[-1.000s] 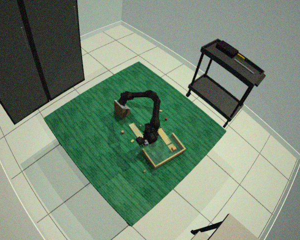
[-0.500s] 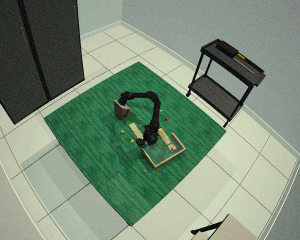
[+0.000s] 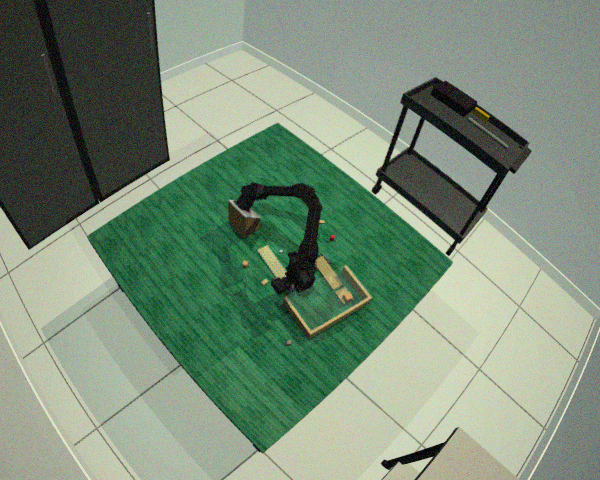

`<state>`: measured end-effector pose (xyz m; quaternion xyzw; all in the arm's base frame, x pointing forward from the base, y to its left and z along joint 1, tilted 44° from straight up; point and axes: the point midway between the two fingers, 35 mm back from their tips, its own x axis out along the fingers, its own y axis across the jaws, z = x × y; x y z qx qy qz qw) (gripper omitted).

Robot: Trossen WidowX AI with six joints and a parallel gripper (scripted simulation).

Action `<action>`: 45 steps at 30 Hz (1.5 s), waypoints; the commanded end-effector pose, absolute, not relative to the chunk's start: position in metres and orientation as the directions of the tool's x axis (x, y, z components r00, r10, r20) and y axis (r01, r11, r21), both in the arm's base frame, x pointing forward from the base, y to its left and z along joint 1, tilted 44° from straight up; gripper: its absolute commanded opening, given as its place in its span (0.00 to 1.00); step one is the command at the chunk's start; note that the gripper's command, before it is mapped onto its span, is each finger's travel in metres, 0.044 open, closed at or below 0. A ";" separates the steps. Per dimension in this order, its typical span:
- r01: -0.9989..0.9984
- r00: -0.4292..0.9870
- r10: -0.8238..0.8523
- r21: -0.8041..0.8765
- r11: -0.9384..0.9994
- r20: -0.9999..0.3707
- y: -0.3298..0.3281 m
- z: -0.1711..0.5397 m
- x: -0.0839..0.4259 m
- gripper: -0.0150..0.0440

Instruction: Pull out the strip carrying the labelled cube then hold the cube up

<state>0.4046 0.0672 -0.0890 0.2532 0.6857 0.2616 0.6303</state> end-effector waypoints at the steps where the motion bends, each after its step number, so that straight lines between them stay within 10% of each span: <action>1: 0.017 -0.076 0.677 0.678 0.735 -0.732 0.067 -0.089 0.405 0.49; 10: 0.018 -0.077 0.677 0.678 0.735 -0.732 0.064 -0.085 0.400 0.25; 45: 0.034 -0.081 0.679 0.679 0.734 -0.730 0.030 -0.047 0.300 0.25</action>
